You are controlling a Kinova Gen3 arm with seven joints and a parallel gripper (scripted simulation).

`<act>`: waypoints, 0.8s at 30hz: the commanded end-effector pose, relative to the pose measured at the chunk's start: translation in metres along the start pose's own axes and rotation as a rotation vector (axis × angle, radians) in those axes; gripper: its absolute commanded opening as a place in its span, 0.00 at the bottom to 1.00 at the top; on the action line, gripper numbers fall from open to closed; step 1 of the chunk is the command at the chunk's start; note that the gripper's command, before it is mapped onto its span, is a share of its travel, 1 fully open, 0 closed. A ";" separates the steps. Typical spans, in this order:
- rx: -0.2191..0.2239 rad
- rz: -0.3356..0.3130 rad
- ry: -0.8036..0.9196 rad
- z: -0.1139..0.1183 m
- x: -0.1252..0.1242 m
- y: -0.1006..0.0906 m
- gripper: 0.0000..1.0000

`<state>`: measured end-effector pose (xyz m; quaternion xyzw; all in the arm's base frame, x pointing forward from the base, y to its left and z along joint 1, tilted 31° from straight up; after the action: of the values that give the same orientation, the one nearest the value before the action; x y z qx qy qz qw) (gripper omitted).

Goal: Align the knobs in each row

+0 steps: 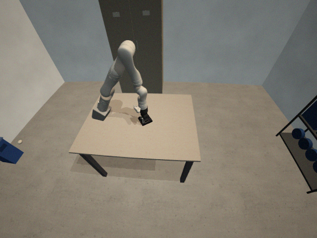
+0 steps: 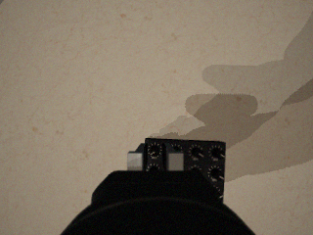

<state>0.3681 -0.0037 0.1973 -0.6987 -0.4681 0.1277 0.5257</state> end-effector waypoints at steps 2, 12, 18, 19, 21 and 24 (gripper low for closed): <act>-0.001 -0.001 0.000 0.000 0.000 0.000 0.46; -0.001 -0.001 0.000 0.000 0.000 0.003 0.46; -0.001 -0.001 0.000 0.000 0.000 0.008 0.46; -0.001 -0.001 0.000 0.000 0.000 0.009 0.46; -0.001 -0.001 0.000 0.000 0.000 0.011 0.46; -0.001 -0.001 0.000 0.000 0.000 0.011 0.46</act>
<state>0.3745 -0.0060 0.1894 -0.6997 -0.4670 0.1257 0.5259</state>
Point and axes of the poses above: the point where the finger pads meet when closed, its own y axis out along the fingers, its own z axis across the jaws, x = y × z, the point moved 4 cm from there along -y, back along the fingers, and after that the axes turned 4 degrees about -y, right-handed, at the moved point
